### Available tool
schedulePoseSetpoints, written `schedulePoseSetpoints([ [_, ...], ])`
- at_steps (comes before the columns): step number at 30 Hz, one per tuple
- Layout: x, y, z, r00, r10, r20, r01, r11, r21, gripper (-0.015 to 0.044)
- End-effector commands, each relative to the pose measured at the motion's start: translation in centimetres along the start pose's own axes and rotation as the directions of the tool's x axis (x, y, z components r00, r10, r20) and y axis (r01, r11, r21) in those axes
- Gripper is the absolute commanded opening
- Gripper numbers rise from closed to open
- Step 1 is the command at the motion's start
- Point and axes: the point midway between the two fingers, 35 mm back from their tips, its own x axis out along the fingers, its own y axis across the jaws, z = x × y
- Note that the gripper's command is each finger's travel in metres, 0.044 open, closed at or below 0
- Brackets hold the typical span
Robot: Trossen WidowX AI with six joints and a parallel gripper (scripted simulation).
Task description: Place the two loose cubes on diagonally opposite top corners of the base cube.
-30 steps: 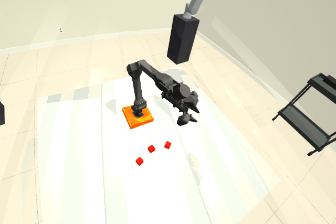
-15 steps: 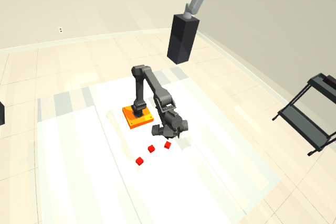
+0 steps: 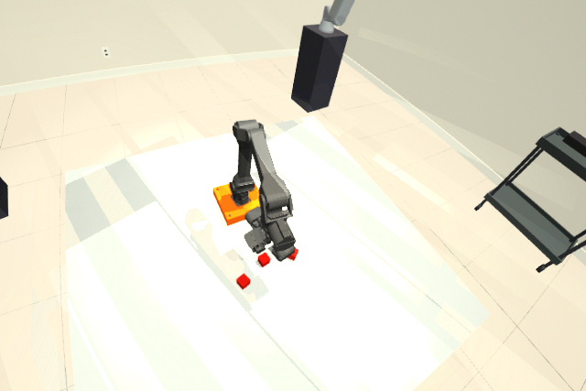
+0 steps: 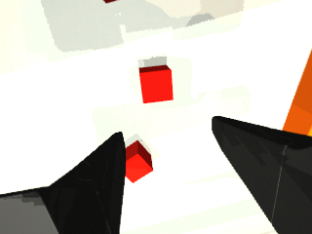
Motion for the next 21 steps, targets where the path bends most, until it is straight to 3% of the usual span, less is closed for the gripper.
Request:
schedulePoseSetpoints([
  [1,0.1,-0.3,0.2,1.0,-0.016,0.006,0.016,1.0,0.025,0.0265],
  [10,5.9,-0.4,0.2,1.0,-0.016,0.006,0.016,1.0,0.025,0.0265],
  [21,7.9,-0.5,0.2,1.0,-0.017,0.006,0.016,1.0,0.025,0.0265],
])
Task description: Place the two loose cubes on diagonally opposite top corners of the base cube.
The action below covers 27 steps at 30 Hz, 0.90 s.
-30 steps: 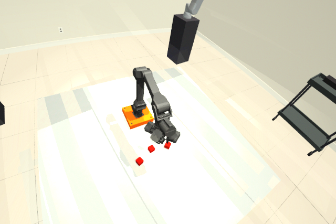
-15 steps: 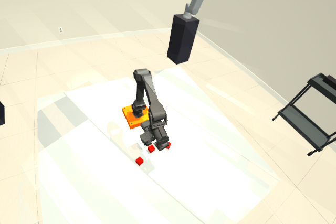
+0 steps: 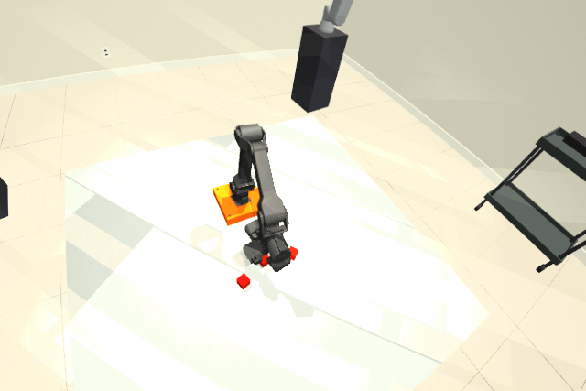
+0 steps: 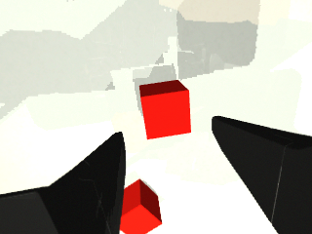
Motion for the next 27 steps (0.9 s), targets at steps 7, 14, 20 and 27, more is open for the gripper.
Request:
schedulePoseSetpoints([
  [7,1.5,-0.2,0.0,1.0,-0.009,0.003,0.009,1.0,0.003,0.0265],
  [14,2.6,-0.3,0.0,1.0,-0.01,0.003,0.009,1.0,0.003,0.0265],
  [20,3.6,-0.3,0.0,1.0,-0.01,0.003,0.01,1.0,0.003,0.0265],
  [27,3.8,-0.3,0.0,1.0,-0.01,0.003,0.01,1.0,0.003,0.016],
])
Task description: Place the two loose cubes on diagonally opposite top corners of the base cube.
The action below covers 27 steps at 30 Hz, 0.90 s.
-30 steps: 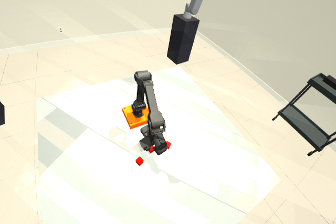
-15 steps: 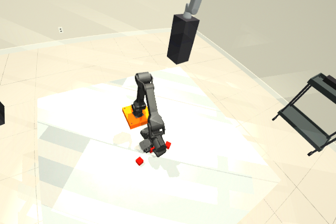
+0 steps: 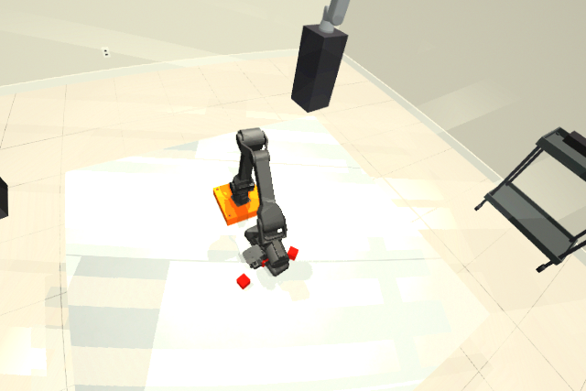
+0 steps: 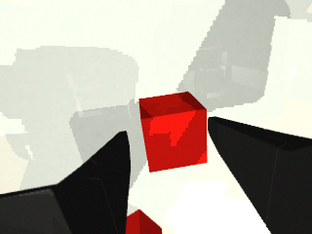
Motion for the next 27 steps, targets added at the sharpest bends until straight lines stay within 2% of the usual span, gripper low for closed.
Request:
schedulePoseSetpoints([
  [1,0.2,-0.2,0.0,1.0,-0.005,0.004,0.005,1.0,0.003,0.0134],
  [2,0.2,-0.2,0.0,1.0,-0.005,0.004,0.005,1.0,0.003,0.0108],
  [3,0.2,-0.2,0.0,1.0,-0.005,0.004,0.005,1.0,0.003,0.0105],
  [8,-0.3,-0.1,0.0,1.0,-0.005,0.004,0.005,1.0,0.003,0.0105],
  [27,-6.1,0.5,0.2,1.0,-0.004,0.004,0.004,1.0,0.003,0.0105],
])
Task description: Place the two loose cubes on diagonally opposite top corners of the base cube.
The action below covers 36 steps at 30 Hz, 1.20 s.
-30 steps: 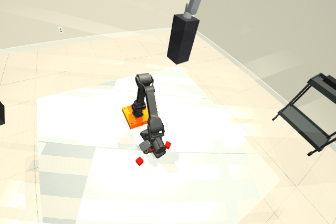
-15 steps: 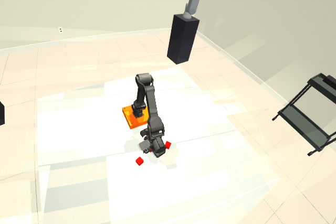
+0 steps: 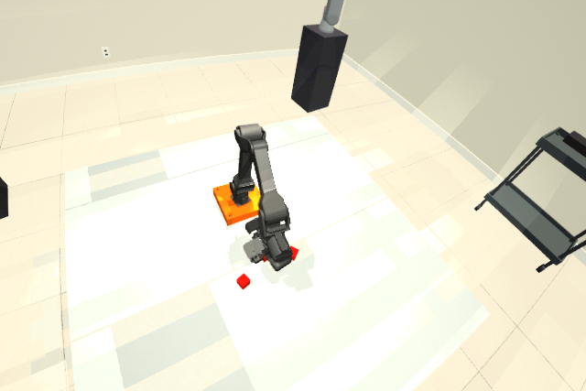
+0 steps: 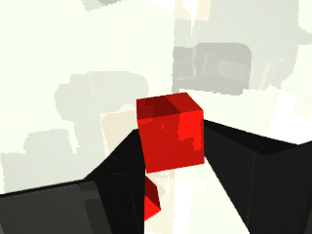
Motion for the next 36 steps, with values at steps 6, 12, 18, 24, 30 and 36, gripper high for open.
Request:
schedulePoseSetpoints([
  [6,-3.0,0.1,0.1,1.0,0.008,0.007,-0.008,1.0,-0.002,0.0105],
  [12,-4.9,-0.2,0.0,1.0,0.008,0.007,-0.008,1.0,-0.002,0.0105],
  [18,-5.7,-0.3,-0.2,1.0,0.008,0.007,-0.008,1.0,-0.024,0.0105],
  [24,-4.9,0.3,-1.8,1.0,0.009,0.006,-0.007,0.975,-0.222,0.0105],
  [30,-4.2,0.8,-3.6,1.0,0.009,0.005,-0.006,0.909,-0.416,0.0105],
  [36,-3.5,1.1,-5.3,1.0,0.01,0.004,-0.006,0.805,-0.593,0.0105],
])
